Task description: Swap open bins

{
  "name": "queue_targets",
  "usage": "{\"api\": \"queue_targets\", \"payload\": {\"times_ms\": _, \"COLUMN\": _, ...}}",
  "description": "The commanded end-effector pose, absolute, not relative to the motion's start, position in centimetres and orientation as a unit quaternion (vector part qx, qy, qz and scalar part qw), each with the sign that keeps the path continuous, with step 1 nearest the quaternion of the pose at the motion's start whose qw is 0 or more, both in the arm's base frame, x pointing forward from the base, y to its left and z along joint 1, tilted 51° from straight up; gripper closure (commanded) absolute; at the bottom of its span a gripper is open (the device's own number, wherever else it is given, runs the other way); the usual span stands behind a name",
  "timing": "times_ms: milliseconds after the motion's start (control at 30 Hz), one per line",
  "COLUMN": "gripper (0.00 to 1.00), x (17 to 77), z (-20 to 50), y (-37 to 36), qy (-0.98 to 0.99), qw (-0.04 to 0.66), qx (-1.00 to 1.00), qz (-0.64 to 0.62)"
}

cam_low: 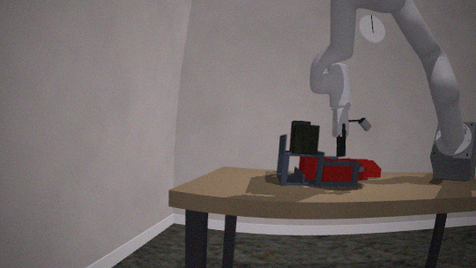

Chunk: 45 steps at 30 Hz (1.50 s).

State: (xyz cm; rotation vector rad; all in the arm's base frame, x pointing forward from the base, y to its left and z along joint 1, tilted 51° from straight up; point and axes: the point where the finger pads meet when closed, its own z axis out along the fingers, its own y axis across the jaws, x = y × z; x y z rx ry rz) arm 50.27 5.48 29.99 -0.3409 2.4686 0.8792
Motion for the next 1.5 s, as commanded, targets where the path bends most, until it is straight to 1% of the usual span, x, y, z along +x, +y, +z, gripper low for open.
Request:
{"api": "queue_targets", "payload": {"times_ms": 0, "gripper": 0.90, "x": 49.9, "z": 30.6, "y": 4.9, "qy": 0.905, "qw": 0.248, "qx": -0.125, "qz": 0.322}}
{"api": "queue_targets", "payload": {"times_ms": 1467, "gripper": 0.90, "x": 47.7, "z": 33.7, "y": 1.7, "qy": 0.905, "qw": 0.248, "qx": -0.125, "qz": 0.322}}
